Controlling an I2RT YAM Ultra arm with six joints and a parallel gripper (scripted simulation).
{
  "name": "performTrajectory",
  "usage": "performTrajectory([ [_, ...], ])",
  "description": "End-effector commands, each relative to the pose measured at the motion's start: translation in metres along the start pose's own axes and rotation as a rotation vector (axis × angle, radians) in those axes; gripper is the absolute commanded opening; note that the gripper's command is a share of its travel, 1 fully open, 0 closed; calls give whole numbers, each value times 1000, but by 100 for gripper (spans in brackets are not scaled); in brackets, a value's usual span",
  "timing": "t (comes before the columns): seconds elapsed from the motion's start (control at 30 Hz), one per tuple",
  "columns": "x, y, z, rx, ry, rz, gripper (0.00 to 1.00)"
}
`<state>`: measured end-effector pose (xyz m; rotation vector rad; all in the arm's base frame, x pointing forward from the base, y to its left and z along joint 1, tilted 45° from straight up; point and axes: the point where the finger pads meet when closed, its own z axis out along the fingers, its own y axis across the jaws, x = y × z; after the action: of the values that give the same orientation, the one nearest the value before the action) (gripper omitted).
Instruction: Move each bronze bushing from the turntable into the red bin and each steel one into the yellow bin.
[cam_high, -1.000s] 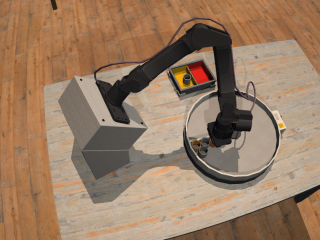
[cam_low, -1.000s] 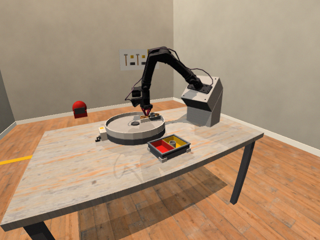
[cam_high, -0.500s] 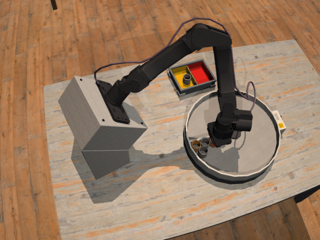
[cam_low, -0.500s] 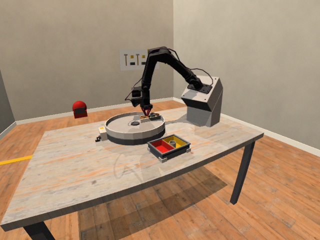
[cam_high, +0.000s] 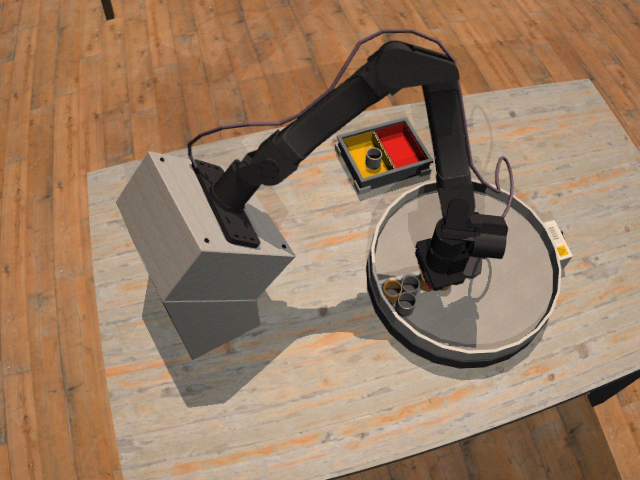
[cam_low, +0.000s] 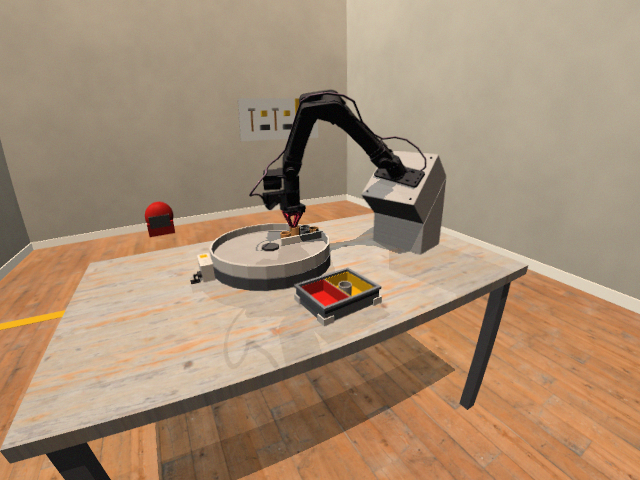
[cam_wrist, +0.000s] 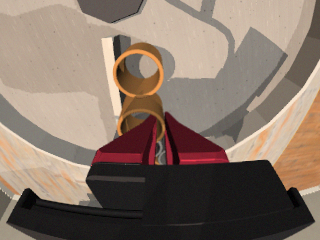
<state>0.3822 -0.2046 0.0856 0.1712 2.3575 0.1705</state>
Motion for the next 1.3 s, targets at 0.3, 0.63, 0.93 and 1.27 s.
performTrajectory([
  [0.3, -12, -2, -64, -3, -36, -11, 0],
  [0.63, -11, -2, -65, -4, -34, -10, 0],
  [0.93, -13, -2, -65, -1, -39, -10, 0],
  [1.27, -13, -2, -65, -1, -39, -10, 0],
])
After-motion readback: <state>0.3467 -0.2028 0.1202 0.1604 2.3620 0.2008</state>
